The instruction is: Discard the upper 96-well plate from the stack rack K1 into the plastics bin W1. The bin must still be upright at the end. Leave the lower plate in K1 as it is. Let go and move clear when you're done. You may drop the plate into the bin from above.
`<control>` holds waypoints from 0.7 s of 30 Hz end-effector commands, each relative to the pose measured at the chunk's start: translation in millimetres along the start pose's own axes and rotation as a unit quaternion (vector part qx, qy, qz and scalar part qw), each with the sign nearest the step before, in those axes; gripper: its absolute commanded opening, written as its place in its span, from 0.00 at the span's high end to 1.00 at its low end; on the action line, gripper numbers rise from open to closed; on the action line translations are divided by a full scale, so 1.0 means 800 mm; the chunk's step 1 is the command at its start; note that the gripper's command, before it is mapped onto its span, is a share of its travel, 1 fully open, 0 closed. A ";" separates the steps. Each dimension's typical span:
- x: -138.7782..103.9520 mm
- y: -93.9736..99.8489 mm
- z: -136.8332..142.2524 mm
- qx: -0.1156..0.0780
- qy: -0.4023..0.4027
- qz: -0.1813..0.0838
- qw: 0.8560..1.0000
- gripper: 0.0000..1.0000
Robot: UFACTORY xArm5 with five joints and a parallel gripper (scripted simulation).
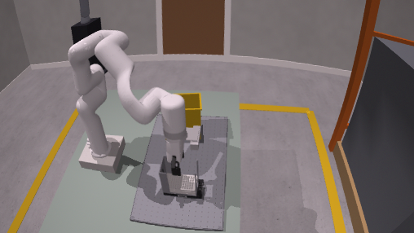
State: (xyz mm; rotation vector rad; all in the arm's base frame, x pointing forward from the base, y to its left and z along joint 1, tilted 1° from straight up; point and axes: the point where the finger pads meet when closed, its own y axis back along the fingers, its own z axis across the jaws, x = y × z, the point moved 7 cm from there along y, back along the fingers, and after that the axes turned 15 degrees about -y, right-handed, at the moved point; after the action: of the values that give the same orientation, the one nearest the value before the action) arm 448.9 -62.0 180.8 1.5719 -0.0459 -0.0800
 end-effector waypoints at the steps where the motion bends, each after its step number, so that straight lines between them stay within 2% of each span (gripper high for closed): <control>1: 0.002 -0.003 0.000 0.000 0.000 0.002 1.000 0.00; 21: 0.002 -0.041 0.000 0.000 0.000 0.002 1.000 0.00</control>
State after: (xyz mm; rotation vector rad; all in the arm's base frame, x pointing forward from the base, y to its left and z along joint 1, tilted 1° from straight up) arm 448.7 -61.8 151.8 1.5718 -0.0471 -0.0788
